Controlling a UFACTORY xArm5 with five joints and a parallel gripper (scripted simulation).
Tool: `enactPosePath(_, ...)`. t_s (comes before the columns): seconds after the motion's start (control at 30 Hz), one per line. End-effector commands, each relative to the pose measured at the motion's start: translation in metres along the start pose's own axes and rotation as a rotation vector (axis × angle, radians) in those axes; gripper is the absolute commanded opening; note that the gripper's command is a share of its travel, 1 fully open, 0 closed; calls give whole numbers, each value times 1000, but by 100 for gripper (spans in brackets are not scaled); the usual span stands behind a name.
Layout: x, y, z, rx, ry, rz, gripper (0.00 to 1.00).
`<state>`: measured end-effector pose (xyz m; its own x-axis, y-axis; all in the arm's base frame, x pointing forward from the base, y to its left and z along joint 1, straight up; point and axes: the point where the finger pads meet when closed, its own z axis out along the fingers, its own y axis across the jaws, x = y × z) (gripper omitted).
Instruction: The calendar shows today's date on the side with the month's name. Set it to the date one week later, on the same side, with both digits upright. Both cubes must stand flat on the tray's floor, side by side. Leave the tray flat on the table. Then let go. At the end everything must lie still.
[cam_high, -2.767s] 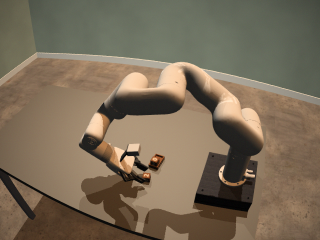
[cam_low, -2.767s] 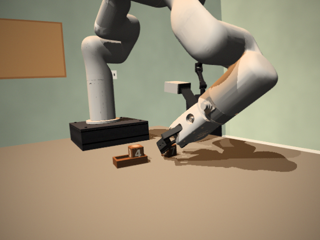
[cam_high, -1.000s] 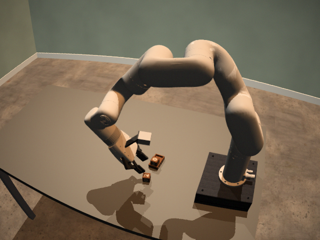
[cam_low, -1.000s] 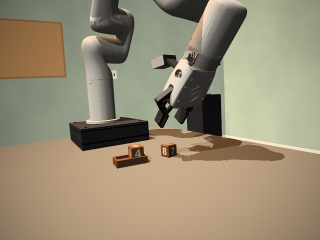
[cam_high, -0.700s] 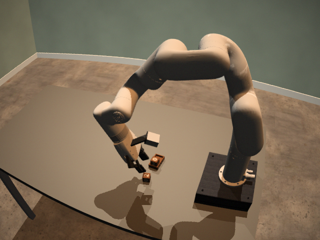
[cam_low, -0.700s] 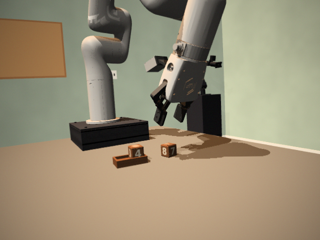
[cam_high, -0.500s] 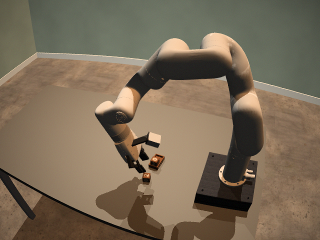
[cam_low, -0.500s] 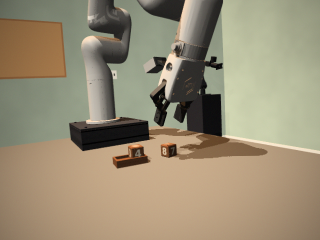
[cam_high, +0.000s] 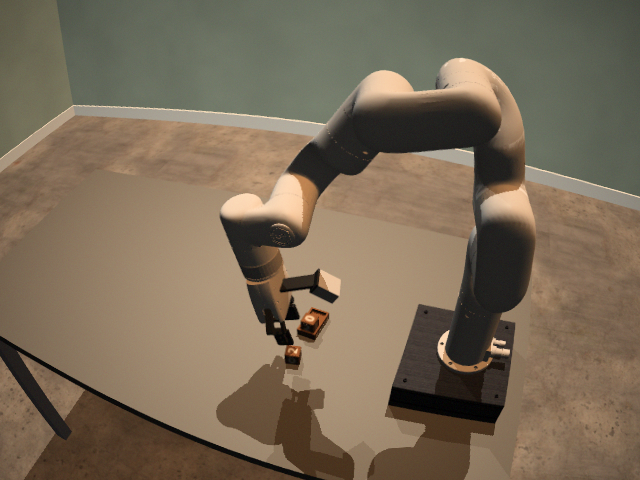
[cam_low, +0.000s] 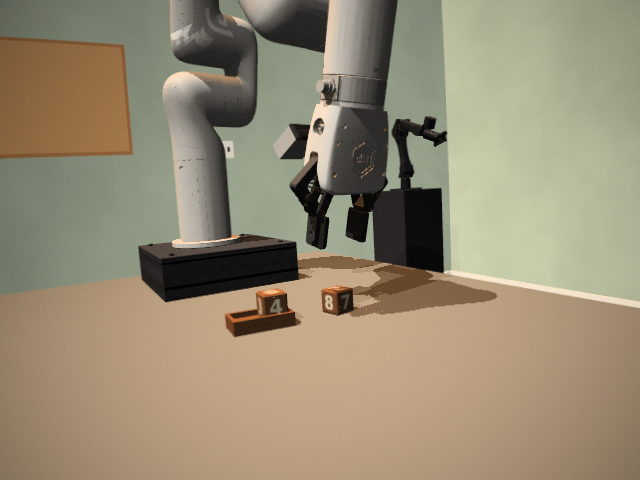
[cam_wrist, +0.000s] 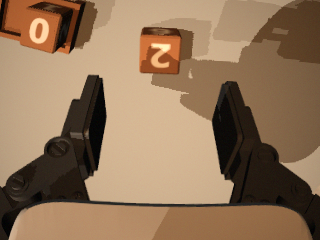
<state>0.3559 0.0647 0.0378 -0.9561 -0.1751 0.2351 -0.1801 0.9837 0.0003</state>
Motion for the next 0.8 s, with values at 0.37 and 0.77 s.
enactPosePath(0.37,5,0,-1,0,-239,0,100)
enactPosePath(0.77,5,0,-1,0,-239,0,100)
